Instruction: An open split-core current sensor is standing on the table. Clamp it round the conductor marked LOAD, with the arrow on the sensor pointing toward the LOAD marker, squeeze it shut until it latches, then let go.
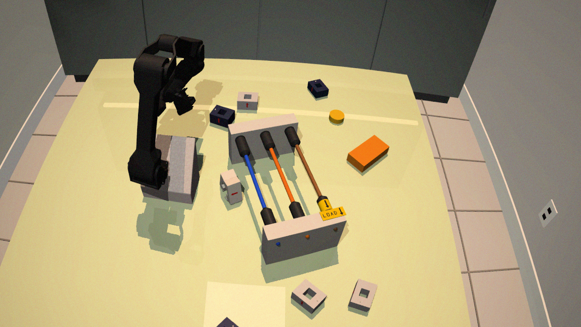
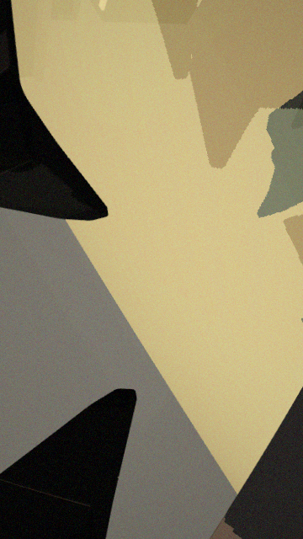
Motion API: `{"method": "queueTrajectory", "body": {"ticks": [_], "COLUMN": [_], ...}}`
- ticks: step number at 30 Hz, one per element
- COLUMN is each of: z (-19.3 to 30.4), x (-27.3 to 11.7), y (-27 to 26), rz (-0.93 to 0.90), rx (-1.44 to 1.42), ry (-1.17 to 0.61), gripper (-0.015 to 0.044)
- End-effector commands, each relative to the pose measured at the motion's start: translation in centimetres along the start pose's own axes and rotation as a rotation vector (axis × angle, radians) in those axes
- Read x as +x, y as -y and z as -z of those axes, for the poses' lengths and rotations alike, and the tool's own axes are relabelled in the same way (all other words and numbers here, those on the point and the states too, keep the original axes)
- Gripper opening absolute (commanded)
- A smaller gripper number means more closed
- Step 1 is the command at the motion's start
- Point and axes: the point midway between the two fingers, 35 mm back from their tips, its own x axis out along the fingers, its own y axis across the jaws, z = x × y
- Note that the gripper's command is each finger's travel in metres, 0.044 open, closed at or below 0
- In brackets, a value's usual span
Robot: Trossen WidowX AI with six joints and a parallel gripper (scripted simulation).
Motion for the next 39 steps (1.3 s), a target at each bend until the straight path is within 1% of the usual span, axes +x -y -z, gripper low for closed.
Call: {"method": "queueTrajectory", "body": {"ticks": [1,2,11,15,19,24,30,35,39], "z": [0.0,-0.2,-3.3,-5.6,-8.4,-12.8,-18.8,-23.8,-27.4], "x": [-0.1,-0.5,-8.5,-12.6,-16.8,-21.5,-25.8,-27.9,-28.2], "y": [0.0,-0.1,-1.2,-0.8,0.3,3.0,8.3,14.4,20.1], "rz": [-0.008,-0.034,-0.529,-0.77,-1.006,-1.277,-1.54,-1.679,-1.722], "rx": [-0.008,-0.031,-0.363,-0.455,-0.507,-0.51,-0.419,-0.268,-0.102], "ry": [-0.002,-0.007,-0.021,0.026,0.114,0.281,0.559,0.838,1.078], "gripper": [0.0426,0.044,0.044,0.044,0.044,0.044,0.044,0.044,0.044]}}
